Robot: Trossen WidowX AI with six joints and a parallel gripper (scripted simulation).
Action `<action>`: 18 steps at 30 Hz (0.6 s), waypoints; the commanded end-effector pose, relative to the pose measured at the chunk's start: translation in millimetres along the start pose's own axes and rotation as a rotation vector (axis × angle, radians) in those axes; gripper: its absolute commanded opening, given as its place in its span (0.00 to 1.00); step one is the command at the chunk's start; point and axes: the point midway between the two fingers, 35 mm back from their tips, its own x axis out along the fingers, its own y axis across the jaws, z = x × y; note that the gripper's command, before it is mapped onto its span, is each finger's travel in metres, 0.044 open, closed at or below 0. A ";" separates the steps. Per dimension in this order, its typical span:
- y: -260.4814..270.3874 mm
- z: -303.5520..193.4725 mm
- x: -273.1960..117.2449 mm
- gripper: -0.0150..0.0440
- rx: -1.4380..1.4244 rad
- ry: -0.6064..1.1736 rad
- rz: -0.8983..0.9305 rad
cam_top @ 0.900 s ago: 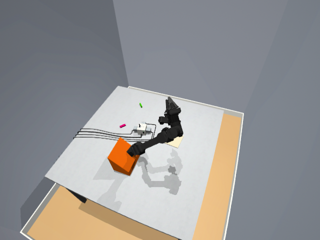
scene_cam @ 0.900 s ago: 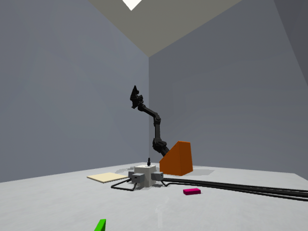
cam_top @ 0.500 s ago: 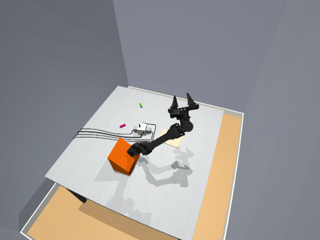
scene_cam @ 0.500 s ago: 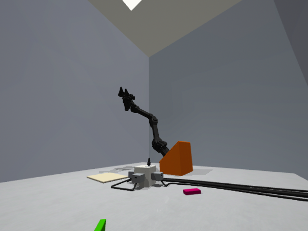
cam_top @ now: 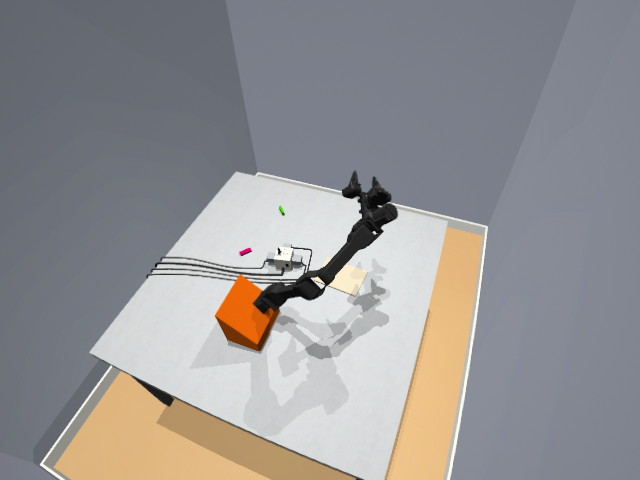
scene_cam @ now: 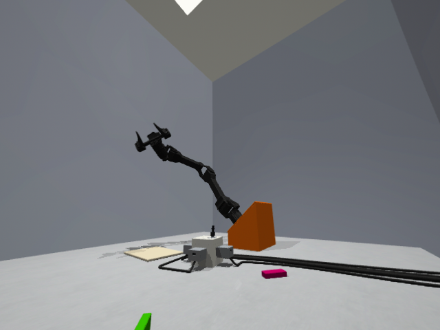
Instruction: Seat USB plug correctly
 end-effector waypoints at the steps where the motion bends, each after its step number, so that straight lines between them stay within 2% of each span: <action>1: -14.8 -62.2 38.0 1.00 0.299 0.150 -0.052; 10: -15.8 -208.9 86.4 1.00 0.869 0.493 -0.321; 18: 12.2 -345.1 84.6 1.00 1.202 0.776 -0.756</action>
